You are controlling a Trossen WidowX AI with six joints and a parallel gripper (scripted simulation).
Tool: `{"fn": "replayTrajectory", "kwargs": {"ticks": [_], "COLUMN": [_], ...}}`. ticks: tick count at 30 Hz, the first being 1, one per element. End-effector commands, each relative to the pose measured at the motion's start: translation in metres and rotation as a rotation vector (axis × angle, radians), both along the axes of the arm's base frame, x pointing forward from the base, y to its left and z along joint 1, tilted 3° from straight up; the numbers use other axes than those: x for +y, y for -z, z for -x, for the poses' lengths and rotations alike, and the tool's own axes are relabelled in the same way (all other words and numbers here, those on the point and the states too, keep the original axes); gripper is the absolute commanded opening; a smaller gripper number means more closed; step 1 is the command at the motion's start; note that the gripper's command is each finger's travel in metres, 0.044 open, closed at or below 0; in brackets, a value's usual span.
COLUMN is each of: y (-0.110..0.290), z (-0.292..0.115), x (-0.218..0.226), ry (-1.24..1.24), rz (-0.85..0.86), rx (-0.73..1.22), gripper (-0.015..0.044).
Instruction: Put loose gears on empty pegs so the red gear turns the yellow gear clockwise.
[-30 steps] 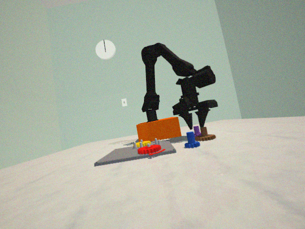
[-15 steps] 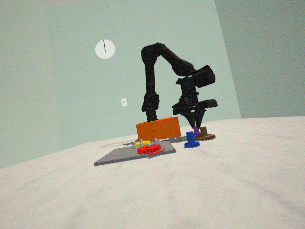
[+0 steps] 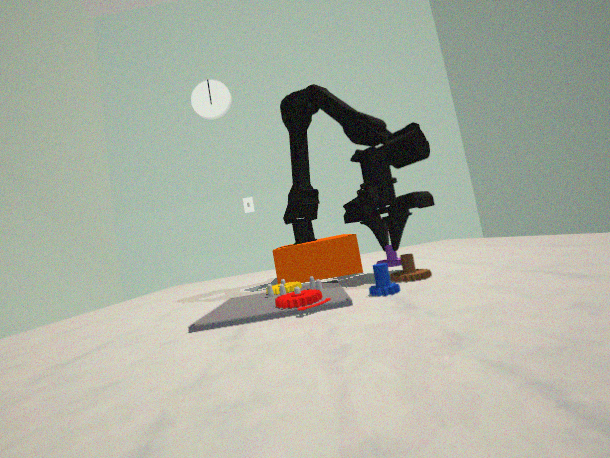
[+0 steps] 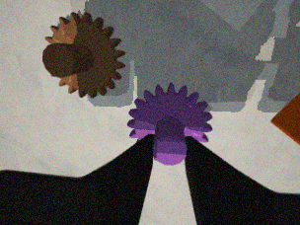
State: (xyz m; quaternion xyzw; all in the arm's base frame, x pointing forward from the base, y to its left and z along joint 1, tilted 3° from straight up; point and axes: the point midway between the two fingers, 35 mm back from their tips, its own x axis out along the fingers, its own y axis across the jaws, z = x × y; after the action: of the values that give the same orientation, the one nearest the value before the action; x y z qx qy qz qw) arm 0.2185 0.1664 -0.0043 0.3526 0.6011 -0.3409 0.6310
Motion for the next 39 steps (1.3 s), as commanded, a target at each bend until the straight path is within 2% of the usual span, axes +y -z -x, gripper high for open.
{"fn": "replayTrajectory", "kwargs": {"ticks": [1,39], "y": [-0.013,-0.119], "z": [-0.003,0.005], "x": [0.005,0.01], "ry": [-0.002,0.027], "rz": [-0.009,-0.004], "rx": [-0.008,-0.015], "gripper": [0.0,0.0]}}
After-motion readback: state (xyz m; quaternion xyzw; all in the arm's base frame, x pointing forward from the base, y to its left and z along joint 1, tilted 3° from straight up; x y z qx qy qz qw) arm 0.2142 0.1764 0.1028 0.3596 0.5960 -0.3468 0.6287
